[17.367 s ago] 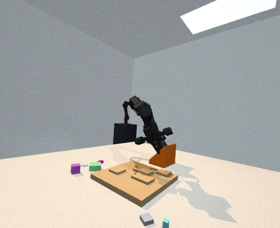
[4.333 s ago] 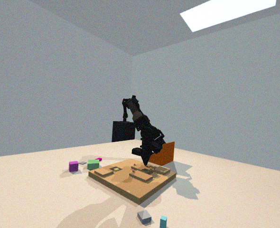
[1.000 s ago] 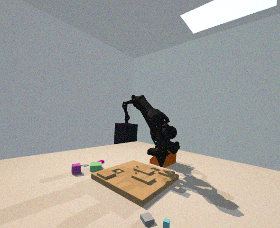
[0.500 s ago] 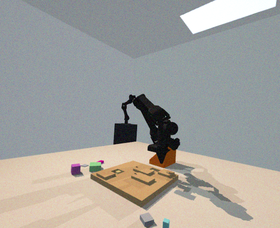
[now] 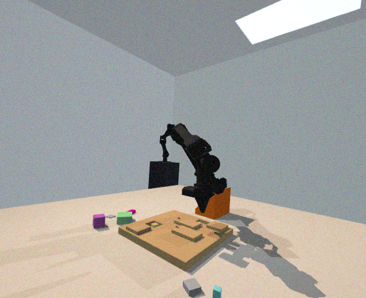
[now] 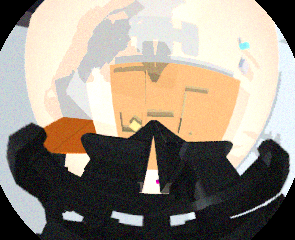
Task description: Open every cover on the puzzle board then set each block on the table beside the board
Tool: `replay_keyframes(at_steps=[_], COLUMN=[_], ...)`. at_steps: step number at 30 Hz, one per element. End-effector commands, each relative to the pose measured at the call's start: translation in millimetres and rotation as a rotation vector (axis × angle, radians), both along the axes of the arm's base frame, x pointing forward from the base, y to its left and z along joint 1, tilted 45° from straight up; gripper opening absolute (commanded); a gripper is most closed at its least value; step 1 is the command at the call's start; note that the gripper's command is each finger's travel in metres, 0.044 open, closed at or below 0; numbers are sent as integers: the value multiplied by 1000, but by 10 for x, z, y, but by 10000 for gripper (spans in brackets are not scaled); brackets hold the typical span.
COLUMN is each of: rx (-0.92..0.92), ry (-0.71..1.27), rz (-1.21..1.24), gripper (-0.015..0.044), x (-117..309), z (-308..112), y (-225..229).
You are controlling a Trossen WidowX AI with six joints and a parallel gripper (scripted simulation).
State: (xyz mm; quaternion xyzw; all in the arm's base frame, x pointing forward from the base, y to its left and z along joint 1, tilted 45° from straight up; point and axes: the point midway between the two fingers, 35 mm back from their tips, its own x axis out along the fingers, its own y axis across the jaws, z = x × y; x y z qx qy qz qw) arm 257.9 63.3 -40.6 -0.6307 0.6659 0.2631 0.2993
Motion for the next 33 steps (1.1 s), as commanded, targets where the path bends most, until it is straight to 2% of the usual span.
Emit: replay_keyframes(at_steps=[1, 8, 33], rx=[-7, -18, -18], ry=[10, 28, 28], rz=[8, 30, 30], gripper=[0, 0, 0], x=[196, 490, 497], z=[71, 206, 210], y=[-59, -163, -166])
